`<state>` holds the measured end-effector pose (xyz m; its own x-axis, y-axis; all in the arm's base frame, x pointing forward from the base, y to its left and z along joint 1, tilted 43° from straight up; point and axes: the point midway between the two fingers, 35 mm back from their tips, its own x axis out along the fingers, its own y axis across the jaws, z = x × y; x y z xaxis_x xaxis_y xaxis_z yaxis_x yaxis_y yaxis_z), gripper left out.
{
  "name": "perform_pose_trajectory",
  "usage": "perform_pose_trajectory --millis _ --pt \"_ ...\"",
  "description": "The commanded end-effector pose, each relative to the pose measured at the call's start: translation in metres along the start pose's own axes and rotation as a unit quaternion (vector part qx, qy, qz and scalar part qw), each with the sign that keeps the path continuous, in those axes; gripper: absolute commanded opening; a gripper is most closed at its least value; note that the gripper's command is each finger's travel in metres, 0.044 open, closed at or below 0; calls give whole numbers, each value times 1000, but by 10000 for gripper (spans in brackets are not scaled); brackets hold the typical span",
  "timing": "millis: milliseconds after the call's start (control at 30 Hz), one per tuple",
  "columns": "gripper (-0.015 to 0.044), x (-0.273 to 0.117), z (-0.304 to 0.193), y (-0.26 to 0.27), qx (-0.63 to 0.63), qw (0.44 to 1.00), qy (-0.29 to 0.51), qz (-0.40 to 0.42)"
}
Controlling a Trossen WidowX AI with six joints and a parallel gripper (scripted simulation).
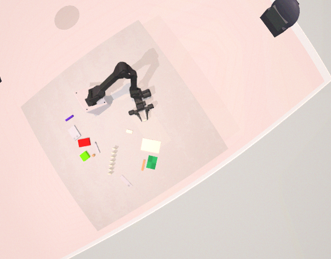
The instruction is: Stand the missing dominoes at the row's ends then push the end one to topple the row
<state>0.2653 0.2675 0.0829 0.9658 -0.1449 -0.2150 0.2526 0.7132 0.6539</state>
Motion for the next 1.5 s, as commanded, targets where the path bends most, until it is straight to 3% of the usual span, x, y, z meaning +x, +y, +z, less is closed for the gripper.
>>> perform_pose_trajectory --millis 0,200,500,667,833,1000,1267,1367,1467 --pt "291 0 1 0 4 1000 -2 0" --pt "440 0 1 0 4 1000 -2 0" --pt "440 0 49 0 0 1000 0 0" --pt "440 7 45 1 -18 999 26 -6" --pt "440 42 26 2 -96 977 186 -41" --pt "440 65 29 -10 -136 916 370 -68" --pt "440 44 70 -11 -62 766 639 -29" --pt "440 31 90 0 -6 718 696 3" --pt "440 31 92 1 -2 715 699 5"
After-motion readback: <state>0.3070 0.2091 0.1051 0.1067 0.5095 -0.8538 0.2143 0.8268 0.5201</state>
